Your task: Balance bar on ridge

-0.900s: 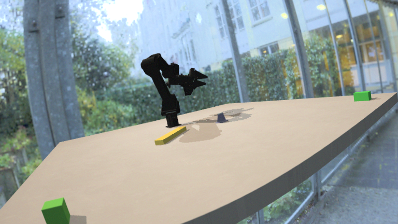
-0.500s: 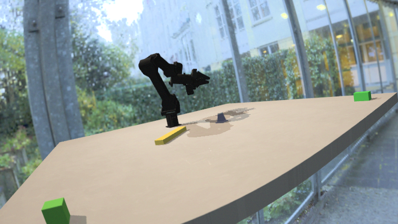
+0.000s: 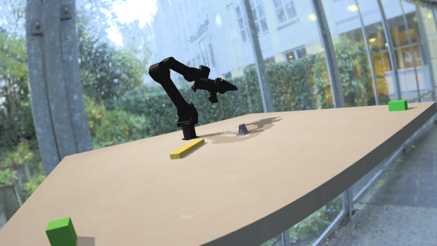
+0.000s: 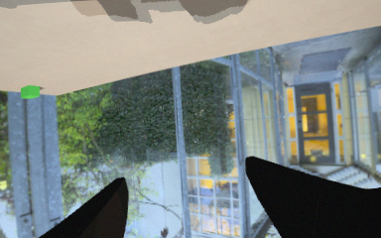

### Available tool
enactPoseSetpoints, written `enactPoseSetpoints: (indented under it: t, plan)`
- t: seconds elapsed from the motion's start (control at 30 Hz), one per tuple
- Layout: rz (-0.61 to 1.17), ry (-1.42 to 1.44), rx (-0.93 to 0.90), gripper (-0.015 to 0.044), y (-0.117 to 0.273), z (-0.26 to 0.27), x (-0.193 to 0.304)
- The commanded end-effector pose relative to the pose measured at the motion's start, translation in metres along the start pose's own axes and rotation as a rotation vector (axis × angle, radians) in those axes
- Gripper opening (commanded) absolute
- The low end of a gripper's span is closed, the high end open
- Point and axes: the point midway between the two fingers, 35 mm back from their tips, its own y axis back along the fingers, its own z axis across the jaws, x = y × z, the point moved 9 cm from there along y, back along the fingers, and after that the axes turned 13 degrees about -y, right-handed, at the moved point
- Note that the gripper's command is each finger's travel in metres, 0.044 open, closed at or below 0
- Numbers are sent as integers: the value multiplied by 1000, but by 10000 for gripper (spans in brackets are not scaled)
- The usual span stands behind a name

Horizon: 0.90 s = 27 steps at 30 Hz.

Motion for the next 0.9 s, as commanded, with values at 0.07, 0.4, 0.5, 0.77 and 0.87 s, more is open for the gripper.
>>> enactPoseSetpoints:
  t: [0.07, 0.4, 0.5, 0.77, 0.87]
  plan:
    - [-29, -89, -60, 315, -14, 3, 5]
    - [-54, -279, -178, 315, -37, 15, 15]
    - [-59, -337, -216, 315, -44, 19, 18]
    - [-66, -493, -318, 315, -61, 33, 26]
    - [-65, -553, -357, 315, -68, 38, 29]
